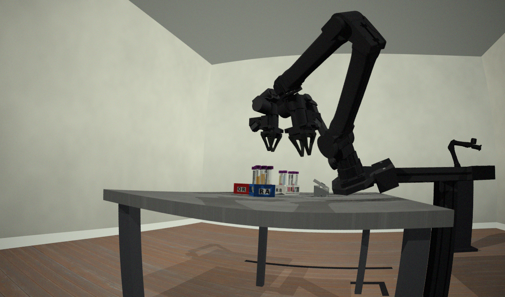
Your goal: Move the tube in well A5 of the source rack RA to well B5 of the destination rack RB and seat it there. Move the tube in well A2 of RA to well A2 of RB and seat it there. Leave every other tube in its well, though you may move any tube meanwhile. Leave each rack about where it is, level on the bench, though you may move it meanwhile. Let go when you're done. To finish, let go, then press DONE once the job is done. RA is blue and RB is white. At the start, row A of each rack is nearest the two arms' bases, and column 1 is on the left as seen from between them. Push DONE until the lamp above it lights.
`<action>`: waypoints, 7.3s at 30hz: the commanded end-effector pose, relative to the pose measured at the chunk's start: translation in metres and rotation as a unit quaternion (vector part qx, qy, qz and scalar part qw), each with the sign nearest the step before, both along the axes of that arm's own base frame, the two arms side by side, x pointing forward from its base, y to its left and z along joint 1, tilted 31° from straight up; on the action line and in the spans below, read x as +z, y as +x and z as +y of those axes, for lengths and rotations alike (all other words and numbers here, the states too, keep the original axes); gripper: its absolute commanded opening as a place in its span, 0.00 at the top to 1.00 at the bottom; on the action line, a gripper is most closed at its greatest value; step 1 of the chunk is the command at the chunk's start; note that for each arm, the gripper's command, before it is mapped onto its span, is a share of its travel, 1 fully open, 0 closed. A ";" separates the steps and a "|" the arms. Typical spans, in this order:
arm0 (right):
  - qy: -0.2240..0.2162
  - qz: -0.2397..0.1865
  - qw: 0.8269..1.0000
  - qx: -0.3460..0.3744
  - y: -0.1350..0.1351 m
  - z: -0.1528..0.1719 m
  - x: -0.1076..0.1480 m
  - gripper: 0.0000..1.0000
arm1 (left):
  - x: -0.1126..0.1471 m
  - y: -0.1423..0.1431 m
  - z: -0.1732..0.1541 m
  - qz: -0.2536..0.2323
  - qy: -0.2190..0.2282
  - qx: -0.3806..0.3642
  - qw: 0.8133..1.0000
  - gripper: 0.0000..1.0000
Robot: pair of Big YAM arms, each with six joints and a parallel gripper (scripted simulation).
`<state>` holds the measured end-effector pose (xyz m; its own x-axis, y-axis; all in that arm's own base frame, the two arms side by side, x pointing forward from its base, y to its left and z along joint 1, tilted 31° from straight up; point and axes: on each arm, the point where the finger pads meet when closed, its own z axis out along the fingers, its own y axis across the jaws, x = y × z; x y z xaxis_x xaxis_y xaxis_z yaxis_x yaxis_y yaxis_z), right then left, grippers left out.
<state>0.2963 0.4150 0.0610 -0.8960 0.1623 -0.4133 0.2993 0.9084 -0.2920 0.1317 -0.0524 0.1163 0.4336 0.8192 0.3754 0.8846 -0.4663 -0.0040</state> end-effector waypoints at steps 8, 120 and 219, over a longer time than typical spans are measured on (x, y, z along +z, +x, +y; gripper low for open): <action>0.012 -0.009 1.000 -0.022 0.006 0.040 -0.016 0.70 | 0.009 0.006 -0.006 -0.009 -0.010 0.000 1.000 0.70; -0.007 0.001 1.000 -0.013 0.013 0.004 -0.103 0.70 | 0.009 0.006 -0.006 -0.009 -0.010 0.000 1.000 0.70; 0.018 -0.011 1.000 -0.005 -0.006 0.052 -0.045 1.00 | 0.009 0.006 -0.006 -0.009 -0.010 0.000 1.000 0.70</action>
<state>0.2922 0.4414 0.0005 -0.8922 0.1744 -0.4166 0.3158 0.9003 -0.2995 0.1317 -0.0524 0.1163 0.4336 0.8192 0.3754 0.8846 -0.4663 -0.0040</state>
